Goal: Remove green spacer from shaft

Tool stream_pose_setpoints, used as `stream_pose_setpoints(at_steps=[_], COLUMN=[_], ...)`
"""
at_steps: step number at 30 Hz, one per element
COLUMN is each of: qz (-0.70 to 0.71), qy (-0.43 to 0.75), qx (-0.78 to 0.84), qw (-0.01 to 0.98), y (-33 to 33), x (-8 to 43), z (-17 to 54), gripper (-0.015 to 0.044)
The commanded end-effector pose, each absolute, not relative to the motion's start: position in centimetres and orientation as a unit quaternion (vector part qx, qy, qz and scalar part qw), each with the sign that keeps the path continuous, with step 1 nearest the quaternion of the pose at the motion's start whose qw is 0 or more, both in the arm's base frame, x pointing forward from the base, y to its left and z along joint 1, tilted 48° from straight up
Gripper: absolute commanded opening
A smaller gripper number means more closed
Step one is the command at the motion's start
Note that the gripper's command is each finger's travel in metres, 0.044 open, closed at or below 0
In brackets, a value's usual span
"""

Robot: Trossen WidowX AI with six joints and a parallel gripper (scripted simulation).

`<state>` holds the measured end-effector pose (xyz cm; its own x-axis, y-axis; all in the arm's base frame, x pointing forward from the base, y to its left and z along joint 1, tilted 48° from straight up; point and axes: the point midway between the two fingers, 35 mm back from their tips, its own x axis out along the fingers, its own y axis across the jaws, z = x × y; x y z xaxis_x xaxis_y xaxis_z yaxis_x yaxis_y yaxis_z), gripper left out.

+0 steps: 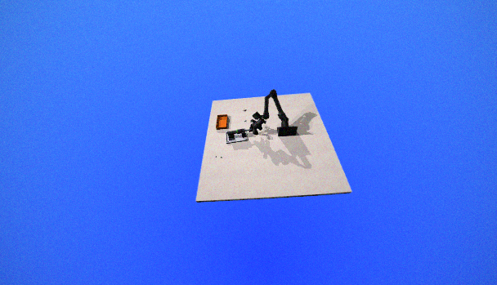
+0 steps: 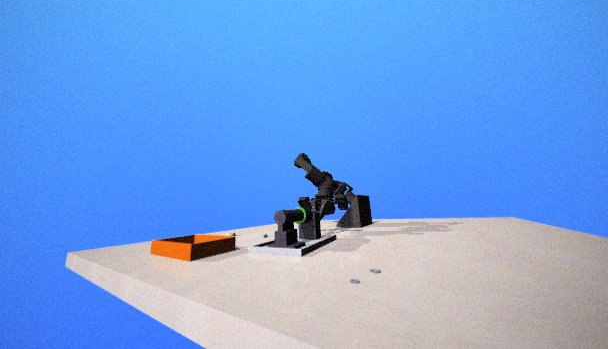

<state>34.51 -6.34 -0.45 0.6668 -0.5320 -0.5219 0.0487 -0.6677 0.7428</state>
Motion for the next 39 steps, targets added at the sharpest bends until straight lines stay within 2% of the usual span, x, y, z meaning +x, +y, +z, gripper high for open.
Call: stream_pose_setpoints(at_steps=[1,39], qz=[-0.382,-0.381], qy=[-0.147,-0.147], qx=[0.830,0.830], qw=[0.380,0.379], y=[-6.37,-6.35], x=[34.42,34.88], z=[-0.45,-0.44], gripper=[0.0000,0.0000])
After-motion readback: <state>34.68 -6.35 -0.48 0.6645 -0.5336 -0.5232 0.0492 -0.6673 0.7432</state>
